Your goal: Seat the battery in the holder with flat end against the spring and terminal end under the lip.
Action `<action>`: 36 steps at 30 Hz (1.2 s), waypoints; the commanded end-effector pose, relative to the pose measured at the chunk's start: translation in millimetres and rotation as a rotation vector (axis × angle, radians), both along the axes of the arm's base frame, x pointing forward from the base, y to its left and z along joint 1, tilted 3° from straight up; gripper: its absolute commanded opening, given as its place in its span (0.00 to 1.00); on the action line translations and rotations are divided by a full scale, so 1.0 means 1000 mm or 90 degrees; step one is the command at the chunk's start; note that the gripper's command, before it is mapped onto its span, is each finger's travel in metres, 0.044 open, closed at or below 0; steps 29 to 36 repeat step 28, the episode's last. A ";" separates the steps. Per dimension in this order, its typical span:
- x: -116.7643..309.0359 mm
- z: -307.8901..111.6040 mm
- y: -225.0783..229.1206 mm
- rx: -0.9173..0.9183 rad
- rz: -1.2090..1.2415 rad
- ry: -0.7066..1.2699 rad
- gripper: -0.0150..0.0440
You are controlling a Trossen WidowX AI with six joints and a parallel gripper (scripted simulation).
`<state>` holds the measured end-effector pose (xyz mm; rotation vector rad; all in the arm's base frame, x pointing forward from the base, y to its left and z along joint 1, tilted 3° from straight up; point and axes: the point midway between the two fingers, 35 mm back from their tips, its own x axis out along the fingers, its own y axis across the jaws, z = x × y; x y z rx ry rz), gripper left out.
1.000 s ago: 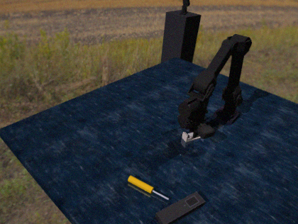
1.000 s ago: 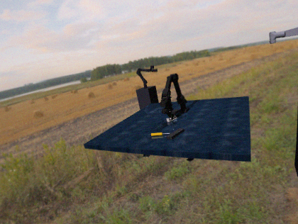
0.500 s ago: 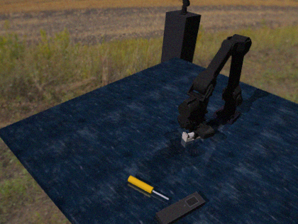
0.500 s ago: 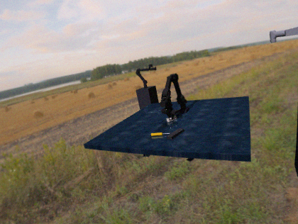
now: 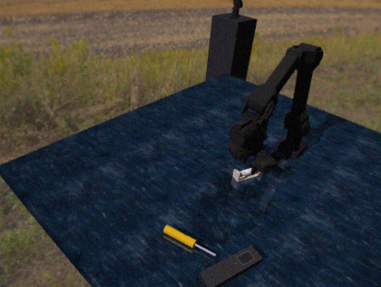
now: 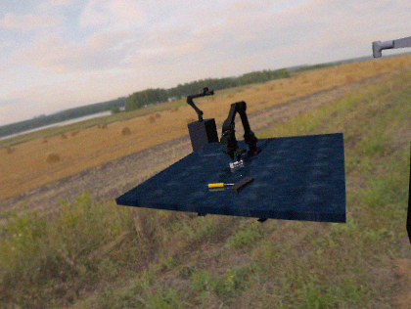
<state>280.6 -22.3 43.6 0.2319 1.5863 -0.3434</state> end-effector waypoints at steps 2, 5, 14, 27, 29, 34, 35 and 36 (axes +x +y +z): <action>0.005 0.035 0.001 0.000 -0.002 -0.014 0.86; 0.003 0.059 0.003 0.000 -0.002 -0.014 0.99; 0.003 0.065 0.003 0.000 -0.003 -0.014 1.00; 0.003 0.065 0.003 0.000 -0.003 -0.014 1.00; 0.003 0.065 0.003 0.000 -0.003 -0.014 1.00; 0.003 0.065 0.003 0.000 -0.003 -0.014 1.00; 0.003 0.065 0.003 0.000 -0.003 -0.014 1.00; 0.003 0.065 0.003 0.000 -0.003 -0.014 1.00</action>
